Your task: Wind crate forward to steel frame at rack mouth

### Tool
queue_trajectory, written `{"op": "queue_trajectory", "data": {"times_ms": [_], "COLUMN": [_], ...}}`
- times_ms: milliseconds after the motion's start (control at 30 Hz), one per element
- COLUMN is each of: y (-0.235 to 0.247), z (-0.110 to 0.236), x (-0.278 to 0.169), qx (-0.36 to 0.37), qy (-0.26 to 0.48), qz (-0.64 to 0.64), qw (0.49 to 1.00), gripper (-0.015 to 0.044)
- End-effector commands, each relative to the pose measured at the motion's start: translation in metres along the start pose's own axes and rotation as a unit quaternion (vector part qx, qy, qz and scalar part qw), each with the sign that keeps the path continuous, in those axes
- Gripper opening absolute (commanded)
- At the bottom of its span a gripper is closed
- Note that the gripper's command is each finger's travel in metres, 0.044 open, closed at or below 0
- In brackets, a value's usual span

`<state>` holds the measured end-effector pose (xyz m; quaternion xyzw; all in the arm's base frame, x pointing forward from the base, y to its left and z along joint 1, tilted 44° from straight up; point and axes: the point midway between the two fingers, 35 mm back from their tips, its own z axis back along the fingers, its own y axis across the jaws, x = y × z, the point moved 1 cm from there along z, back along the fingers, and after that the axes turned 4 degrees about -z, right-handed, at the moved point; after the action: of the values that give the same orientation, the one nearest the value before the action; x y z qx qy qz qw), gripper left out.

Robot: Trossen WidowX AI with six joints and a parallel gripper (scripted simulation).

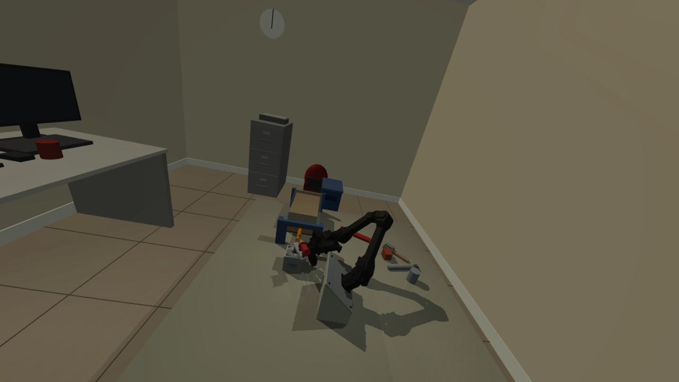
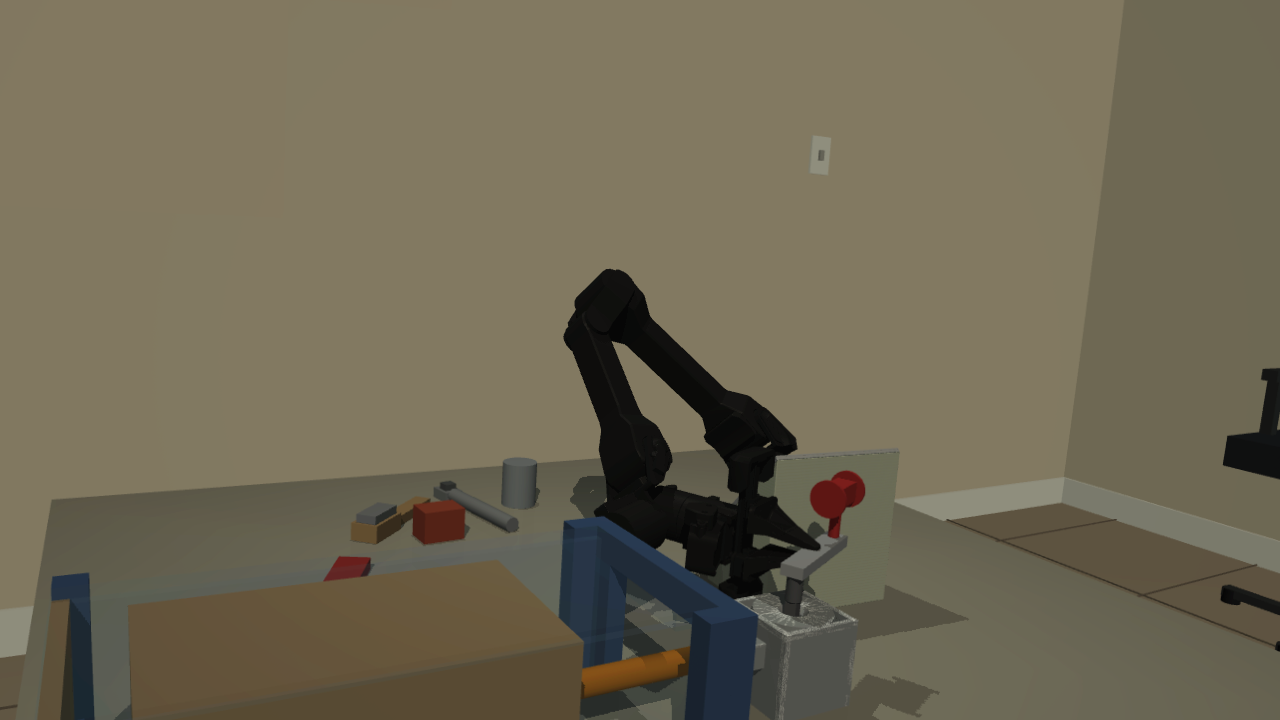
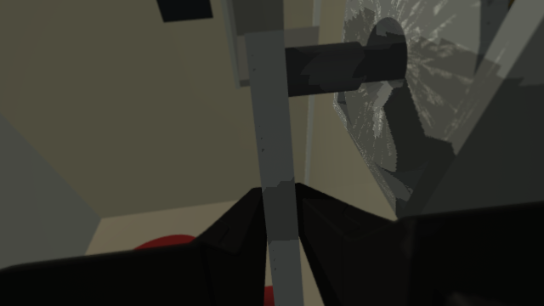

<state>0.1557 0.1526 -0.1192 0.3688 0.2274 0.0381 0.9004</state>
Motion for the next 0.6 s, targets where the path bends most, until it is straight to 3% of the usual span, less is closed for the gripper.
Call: {"op": "queue_trajectory", "data": {"times_ms": [0,33,333,567], "y": [-0.0004,-0.0005,-0.0007,-0.0007], "z": [0.0002,0.0002,0.0000,0.0000], "x": [0.0014,0.0014,0.0001,0.0001], "qx": [0.003,0.003,0.000,0.000], "qy": [0.000,0.000,0.000,0.000], "qz": [0.003,0.003,0.000,0.000], "qw": [1.000,1.000,1.000,1.000], "gripper": [0.0000,0.0000,0.0236,0.0240]}}
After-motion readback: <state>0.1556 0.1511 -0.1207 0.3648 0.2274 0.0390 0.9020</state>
